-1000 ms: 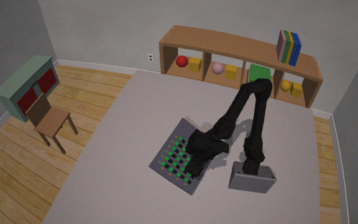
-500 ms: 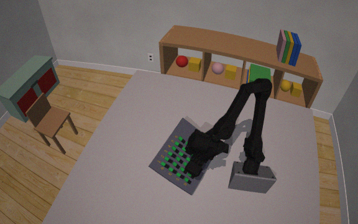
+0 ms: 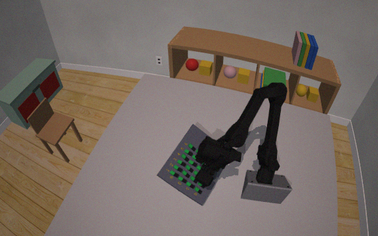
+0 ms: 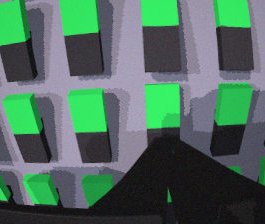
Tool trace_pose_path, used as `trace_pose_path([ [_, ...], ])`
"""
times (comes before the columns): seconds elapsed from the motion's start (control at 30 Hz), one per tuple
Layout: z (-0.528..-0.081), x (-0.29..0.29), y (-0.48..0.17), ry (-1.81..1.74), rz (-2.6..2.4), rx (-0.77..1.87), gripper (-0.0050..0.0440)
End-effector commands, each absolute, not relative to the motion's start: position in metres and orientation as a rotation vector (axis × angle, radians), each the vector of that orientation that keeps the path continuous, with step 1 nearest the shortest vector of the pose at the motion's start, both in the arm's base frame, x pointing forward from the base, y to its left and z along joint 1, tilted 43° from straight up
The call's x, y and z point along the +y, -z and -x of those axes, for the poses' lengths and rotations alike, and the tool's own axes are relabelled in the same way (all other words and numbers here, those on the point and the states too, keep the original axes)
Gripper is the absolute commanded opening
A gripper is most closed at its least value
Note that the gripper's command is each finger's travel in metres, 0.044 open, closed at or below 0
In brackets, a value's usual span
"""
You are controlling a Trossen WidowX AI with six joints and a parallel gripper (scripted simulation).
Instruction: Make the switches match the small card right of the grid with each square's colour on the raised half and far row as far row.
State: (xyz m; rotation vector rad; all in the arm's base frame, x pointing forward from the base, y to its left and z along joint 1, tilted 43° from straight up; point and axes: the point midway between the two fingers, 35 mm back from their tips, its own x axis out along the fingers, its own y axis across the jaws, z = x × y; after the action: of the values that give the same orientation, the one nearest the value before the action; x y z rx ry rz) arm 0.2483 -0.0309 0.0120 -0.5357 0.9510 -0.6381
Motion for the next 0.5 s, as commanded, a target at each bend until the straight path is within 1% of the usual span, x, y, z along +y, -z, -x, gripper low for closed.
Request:
trace_pose_path([
  [0.0,-0.2479,-0.032,-0.0106,0.637,0.535,0.956,0.0],
  [0.47,-0.2485,-0.0331,-0.0096,0.637,0.535,0.956,0.0],
])
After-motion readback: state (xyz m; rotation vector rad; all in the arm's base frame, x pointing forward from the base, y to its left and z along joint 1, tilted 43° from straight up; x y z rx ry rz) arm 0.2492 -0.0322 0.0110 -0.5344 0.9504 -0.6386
